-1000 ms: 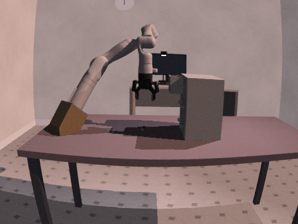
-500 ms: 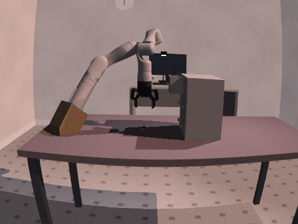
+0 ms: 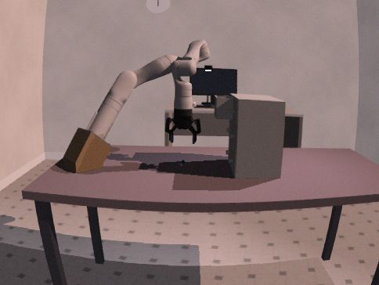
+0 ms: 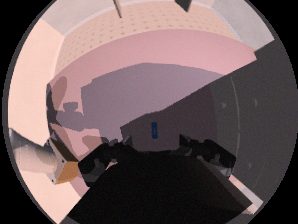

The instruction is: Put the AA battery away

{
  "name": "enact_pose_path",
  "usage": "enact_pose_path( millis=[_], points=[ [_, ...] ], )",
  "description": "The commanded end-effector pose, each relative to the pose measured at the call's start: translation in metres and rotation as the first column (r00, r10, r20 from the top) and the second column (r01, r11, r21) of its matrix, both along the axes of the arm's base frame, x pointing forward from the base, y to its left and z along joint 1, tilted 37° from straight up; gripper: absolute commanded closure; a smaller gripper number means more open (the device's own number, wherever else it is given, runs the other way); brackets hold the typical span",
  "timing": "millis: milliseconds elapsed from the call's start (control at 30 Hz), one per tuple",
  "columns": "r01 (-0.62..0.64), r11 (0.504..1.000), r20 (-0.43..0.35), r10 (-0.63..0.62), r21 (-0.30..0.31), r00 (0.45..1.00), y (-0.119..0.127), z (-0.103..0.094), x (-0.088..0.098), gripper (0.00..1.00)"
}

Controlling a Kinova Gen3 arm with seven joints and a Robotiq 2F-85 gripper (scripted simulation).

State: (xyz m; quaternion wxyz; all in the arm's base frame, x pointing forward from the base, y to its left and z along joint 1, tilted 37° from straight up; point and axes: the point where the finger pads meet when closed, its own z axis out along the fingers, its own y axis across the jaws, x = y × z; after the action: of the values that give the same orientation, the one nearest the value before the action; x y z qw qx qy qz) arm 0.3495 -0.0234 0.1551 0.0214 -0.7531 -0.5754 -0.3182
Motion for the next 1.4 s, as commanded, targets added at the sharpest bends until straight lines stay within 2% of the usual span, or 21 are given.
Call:
enact_pose_path(
  millis=[0, 833, 867, 1367],
  points=[
    [-0.002, 1.0, -0.002, 0.002, -0.004, 1.0, -0.0007, -0.0033, -0.0001, 0.0],
    [-0.015, 1.0, 0.004, 0.015, -0.011, 1.0, 0.0003, -0.0068, 0.0014, 0.0],
    [-0.015, 1.0, 0.004, 0.015, -0.011, 1.0, 0.0003, -0.0068, 0.0014, 0.71],
    [-0.015, 1.0, 0.004, 0.015, -0.011, 1.0, 0.0003, -0.0068, 0.0014, 0.71]
  ],
)
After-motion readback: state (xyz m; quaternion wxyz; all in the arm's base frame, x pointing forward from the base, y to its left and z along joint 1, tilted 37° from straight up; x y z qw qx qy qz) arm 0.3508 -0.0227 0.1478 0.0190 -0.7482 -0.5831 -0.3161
